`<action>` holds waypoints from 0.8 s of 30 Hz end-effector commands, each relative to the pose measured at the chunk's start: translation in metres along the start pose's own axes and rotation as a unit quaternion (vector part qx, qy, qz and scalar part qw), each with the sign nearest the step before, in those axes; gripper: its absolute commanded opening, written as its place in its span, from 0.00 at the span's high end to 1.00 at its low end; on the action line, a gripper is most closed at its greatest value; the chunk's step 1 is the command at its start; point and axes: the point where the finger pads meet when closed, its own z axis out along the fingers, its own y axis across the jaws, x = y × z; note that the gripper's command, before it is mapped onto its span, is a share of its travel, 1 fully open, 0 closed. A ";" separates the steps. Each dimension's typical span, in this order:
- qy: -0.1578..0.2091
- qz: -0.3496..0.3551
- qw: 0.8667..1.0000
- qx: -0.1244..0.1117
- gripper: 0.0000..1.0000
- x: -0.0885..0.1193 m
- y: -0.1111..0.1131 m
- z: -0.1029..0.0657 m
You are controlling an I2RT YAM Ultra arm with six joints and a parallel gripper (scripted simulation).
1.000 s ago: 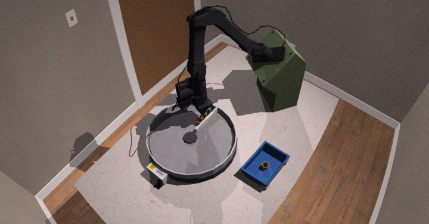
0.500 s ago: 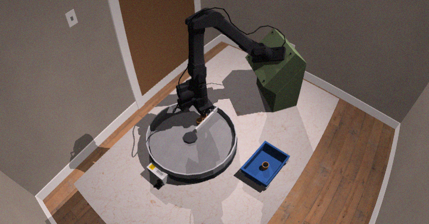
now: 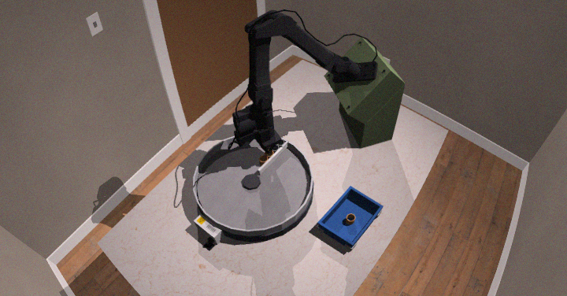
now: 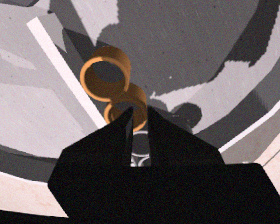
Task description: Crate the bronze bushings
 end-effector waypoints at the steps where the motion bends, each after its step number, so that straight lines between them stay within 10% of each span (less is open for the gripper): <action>1: -0.033 0.003 0.999 -0.002 0.87 -0.023 -0.002 -0.009; 19: -0.033 0.003 0.999 -0.002 0.87 -0.023 -0.002 -0.009; 20: -0.033 0.003 0.999 -0.002 1.00 -0.023 -0.002 -0.009; 24: -0.008 -0.005 1.000 -0.008 1.00 -0.005 0.004 -0.006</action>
